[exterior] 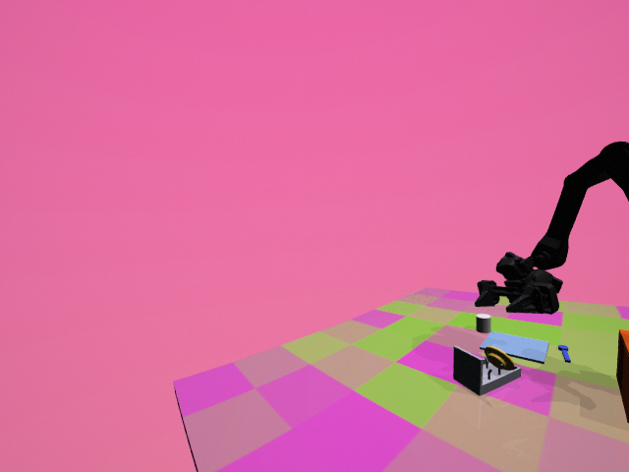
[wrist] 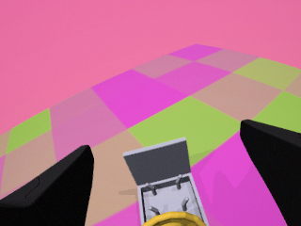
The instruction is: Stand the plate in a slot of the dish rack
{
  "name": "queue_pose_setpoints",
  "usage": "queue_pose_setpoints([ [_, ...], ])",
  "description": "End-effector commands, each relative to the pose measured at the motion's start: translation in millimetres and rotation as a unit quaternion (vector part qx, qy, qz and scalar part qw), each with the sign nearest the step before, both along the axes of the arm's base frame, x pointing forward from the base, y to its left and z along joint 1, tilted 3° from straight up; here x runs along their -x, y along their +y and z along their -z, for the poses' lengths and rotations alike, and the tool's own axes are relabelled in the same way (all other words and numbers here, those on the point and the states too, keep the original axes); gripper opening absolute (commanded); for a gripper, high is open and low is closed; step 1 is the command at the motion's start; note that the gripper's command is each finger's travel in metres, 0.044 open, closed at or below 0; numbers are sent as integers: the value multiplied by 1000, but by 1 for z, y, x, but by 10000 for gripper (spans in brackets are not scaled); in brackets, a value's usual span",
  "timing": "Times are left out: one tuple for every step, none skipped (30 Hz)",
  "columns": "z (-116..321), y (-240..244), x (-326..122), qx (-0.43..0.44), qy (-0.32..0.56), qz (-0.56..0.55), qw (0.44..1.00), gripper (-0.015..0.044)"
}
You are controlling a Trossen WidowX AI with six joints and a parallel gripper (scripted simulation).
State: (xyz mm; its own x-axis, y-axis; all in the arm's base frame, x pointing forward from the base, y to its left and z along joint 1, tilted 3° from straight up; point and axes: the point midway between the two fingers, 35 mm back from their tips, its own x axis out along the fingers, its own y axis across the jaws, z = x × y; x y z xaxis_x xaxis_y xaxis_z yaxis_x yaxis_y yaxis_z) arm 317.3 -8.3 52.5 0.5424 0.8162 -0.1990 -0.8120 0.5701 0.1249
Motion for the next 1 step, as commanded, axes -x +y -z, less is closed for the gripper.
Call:
queue_pose_setpoints([
  [-3,-5,-8,20,52,20,998,400],
])
